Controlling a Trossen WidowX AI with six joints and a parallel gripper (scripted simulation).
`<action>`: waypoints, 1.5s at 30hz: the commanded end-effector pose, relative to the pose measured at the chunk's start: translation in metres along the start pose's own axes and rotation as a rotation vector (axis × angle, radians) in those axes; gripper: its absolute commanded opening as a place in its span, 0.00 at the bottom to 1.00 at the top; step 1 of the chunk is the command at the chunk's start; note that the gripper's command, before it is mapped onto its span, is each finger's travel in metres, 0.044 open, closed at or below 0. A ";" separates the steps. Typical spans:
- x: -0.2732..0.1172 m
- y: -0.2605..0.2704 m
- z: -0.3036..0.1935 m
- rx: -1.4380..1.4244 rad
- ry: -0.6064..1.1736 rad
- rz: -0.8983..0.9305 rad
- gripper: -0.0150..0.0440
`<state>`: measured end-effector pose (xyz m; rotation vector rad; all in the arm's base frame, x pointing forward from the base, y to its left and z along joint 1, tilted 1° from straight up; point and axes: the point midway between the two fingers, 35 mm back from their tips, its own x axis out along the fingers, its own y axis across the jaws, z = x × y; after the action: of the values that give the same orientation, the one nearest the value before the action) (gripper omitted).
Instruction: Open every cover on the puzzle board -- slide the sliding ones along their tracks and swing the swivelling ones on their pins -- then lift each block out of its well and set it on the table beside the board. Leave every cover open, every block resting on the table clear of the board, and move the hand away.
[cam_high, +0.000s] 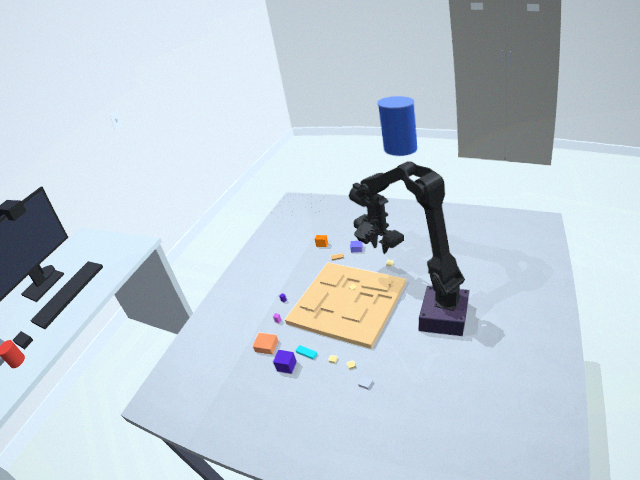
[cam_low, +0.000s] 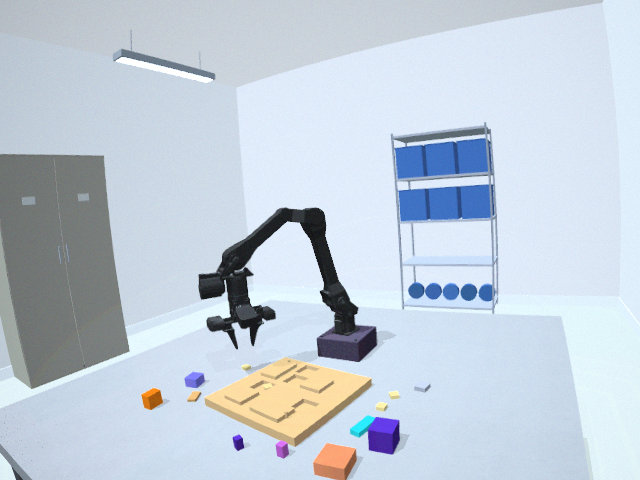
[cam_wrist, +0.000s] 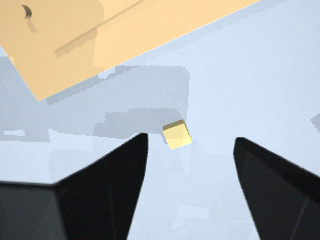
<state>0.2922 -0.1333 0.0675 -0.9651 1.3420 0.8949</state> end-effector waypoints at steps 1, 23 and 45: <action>-0.001 -0.004 0.025 0.304 -0.003 -0.001 0.47; -0.002 0.010 0.142 1.658 -0.010 0.012 0.25; 0.027 0.010 0.142 1.658 -0.010 0.012 0.25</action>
<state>0.3384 0.0029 0.0552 0.3564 1.4753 -0.3461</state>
